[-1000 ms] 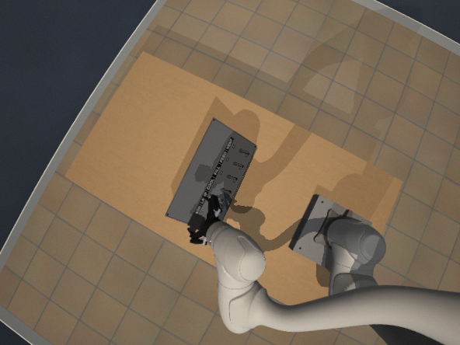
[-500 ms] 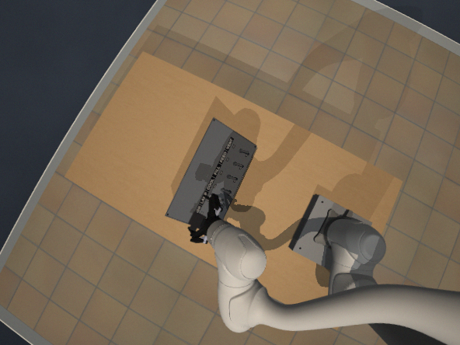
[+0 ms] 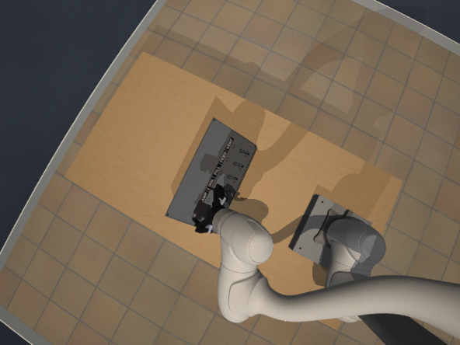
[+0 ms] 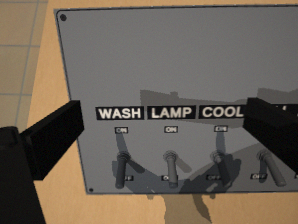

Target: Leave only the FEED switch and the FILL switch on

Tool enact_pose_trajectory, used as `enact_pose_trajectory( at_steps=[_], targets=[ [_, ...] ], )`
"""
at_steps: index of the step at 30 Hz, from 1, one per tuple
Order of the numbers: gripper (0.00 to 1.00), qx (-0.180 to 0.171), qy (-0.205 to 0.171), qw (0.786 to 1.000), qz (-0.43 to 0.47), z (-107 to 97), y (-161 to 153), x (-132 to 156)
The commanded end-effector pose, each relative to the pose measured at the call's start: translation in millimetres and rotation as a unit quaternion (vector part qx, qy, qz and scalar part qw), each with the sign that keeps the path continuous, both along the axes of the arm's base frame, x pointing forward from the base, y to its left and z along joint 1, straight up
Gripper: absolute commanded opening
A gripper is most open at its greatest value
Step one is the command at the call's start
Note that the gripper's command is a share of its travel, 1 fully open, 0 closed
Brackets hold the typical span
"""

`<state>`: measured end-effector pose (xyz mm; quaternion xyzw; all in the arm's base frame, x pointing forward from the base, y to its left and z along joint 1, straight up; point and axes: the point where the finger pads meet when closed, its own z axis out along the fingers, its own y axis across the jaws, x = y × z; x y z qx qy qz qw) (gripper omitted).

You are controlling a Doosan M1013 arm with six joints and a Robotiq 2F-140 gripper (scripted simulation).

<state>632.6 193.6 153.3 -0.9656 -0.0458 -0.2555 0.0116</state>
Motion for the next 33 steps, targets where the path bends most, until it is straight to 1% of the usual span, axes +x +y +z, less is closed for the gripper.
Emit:
enact_pose_trajectory(
  at_steps=[1,10,33],
  targets=[
    [1.0,0.001,0.0,1.0,0.0,1,-9,1],
    [1.0,0.001,0.0,1.0,0.0,1,-25,3],
    [1.0,0.001,0.0,1.0,0.0,1,-26,3]
  ],
)
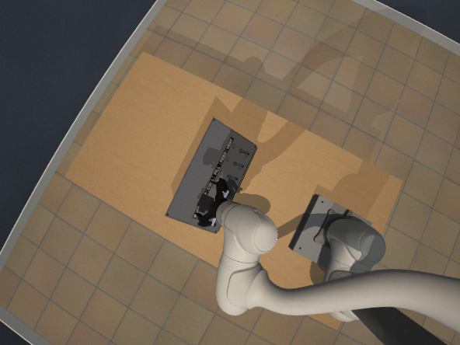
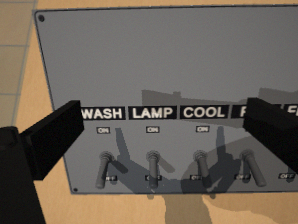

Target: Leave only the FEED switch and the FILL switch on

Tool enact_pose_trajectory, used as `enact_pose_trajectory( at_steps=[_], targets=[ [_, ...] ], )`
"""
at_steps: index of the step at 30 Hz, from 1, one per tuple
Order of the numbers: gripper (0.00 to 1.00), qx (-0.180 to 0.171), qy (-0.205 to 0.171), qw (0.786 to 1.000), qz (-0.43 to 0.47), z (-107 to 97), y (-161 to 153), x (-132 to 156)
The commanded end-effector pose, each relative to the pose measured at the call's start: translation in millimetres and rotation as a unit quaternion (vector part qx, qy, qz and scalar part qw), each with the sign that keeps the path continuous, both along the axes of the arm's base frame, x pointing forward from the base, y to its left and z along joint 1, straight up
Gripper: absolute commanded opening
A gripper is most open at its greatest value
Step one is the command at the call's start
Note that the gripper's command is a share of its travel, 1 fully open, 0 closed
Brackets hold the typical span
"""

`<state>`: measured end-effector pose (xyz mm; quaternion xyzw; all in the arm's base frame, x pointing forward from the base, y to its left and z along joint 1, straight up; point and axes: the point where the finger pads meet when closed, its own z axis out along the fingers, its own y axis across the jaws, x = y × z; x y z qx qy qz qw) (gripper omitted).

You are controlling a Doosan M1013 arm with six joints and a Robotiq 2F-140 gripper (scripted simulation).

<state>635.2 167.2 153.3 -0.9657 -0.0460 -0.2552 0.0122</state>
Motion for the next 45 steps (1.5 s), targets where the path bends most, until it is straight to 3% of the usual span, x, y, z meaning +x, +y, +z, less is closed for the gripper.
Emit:
enact_pose_trajectory(
  at_steps=[1,33,45],
  targets=[
    [1.0,0.0,-0.001,1.0,0.0,1,0,0],
    [1.0,0.0,-0.001,1.0,0.0,1,-1,1],
    [1.0,0.0,-0.001,1.0,0.0,1,-33,4]
  ],
)
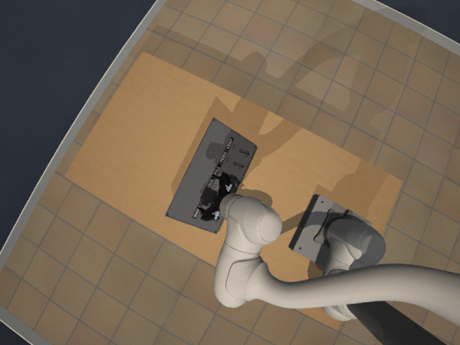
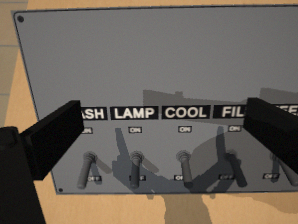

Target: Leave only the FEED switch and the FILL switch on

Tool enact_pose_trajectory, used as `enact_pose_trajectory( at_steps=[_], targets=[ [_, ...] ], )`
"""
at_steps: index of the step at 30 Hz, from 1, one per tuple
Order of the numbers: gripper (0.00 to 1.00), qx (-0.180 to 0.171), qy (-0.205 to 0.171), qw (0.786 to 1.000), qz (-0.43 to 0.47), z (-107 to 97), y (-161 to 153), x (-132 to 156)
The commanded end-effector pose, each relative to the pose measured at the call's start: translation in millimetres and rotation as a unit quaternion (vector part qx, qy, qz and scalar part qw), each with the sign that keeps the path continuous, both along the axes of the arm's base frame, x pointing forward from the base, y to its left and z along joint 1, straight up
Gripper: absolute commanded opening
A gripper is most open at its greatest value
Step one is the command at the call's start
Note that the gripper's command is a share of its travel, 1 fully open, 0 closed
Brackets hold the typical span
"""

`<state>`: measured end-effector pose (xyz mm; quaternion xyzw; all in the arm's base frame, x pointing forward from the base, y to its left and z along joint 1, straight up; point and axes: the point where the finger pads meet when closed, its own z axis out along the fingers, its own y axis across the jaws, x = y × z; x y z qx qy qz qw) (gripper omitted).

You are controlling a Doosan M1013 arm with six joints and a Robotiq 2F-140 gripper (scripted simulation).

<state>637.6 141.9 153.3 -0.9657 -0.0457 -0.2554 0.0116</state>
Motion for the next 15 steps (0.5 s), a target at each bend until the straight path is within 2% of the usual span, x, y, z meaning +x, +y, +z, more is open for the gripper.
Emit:
enact_pose_trajectory(
  at_steps=[1,15],
  targets=[
    [1.0,0.001,0.0,1.0,0.0,1,-11,2],
    [1.0,0.001,0.0,1.0,0.0,1,-44,5]
  ],
)
